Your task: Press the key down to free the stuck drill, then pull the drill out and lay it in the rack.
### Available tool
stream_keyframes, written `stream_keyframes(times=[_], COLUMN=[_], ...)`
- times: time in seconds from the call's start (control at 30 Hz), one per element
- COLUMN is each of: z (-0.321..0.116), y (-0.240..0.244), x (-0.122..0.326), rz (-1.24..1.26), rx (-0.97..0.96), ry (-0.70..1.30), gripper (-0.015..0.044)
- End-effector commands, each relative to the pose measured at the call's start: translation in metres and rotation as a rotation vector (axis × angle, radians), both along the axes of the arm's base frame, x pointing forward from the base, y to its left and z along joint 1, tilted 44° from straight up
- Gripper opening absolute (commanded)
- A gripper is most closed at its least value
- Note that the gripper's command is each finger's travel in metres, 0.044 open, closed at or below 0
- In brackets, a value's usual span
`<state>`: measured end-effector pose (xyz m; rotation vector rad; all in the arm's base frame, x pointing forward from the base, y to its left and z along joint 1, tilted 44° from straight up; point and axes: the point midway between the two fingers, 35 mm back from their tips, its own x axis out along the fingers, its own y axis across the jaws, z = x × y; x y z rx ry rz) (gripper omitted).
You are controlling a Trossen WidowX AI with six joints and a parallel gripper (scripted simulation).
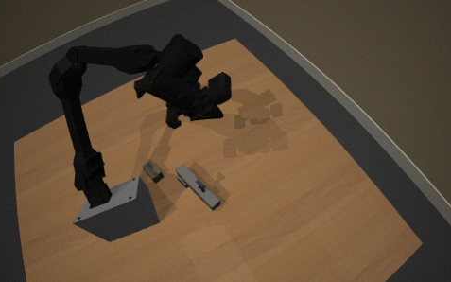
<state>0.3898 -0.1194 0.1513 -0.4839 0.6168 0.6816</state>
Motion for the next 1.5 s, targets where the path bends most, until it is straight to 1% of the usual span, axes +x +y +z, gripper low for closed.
stream_keyframes(times=[0.0,0.2,0.3,0.37,1.03,1.47], z=[-0.054,-0.125,-0.162,-0.176,-0.189,-0.187], y=[0.023,0.063,0.090,0.102,0.114,0.114], x=[-0.011,-0.041,-0.068,-0.083,-0.087,-0.088], rz=[-0.037,-0.086,-0.114,-0.129,-0.131,-0.131], rx=[0.128,0.285,0.359,0.384,0.388,0.388], ry=[0.219,0.571,0.812,0.925,0.939,0.939], gripper=[0.0000,0.0000,0.0000,0.0000,0.0000,0.0000])
